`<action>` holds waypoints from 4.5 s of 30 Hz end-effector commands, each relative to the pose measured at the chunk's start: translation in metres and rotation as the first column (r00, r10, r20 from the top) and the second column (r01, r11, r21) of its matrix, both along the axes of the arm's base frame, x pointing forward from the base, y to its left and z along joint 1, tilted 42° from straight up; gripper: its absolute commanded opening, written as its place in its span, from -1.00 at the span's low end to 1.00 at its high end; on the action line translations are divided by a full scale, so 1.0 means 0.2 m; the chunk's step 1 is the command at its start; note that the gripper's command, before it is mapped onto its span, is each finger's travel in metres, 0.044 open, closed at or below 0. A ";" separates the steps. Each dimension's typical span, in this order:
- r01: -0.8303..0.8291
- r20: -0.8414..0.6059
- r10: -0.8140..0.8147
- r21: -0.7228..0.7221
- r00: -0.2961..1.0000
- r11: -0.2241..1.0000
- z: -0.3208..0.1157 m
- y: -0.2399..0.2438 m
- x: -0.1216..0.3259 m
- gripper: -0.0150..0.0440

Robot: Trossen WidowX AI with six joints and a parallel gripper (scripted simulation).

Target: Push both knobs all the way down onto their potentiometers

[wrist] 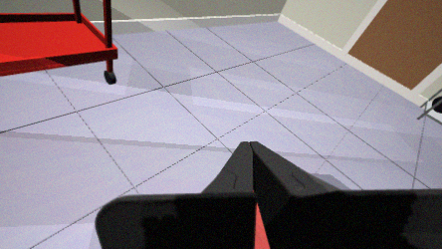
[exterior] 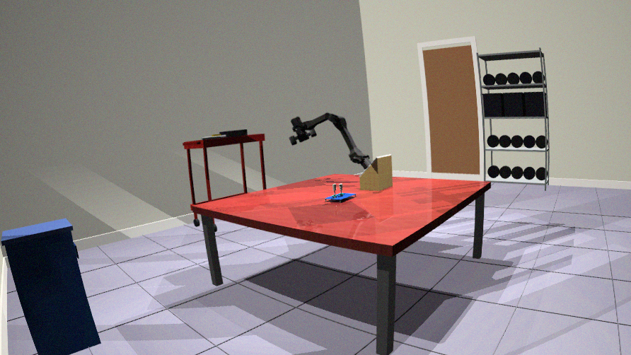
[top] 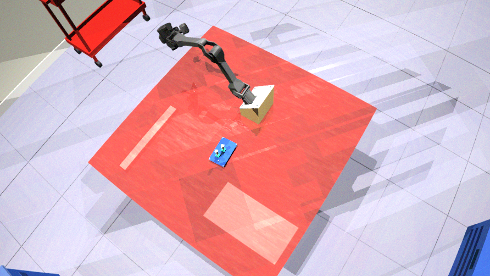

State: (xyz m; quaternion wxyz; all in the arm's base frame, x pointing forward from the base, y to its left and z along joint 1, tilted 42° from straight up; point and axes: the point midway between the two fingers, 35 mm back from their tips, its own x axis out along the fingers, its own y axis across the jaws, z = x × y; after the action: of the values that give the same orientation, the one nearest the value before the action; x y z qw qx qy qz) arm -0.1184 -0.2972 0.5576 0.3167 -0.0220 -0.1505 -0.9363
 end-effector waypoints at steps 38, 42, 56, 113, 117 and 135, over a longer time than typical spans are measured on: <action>-0.653 0.236 0.818 0.727 0.525 0.210 -1.51 -0.05 2.08 -0.49; -0.613 0.260 0.846 0.784 0.466 0.096 -1.68 0.13 2.23 -0.49; -0.318 0.292 0.913 0.928 0.286 -0.197 -2.23 0.89 2.43 -0.49; 0.100 0.204 0.972 0.971 0.116 -0.216 -2.78 1.43 2.18 -0.49; 0.100 0.204 0.972 0.971 0.116 -0.216 -2.79 1.42 2.18 -0.49; 0.100 0.204 0.972 0.971 0.116 -0.216 -2.80 1.41 2.18 -0.49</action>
State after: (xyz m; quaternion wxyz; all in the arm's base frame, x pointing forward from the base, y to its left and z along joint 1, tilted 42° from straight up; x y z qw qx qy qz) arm 0.3180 -0.0137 -0.0021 0.6825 -0.1572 0.6292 -0.3370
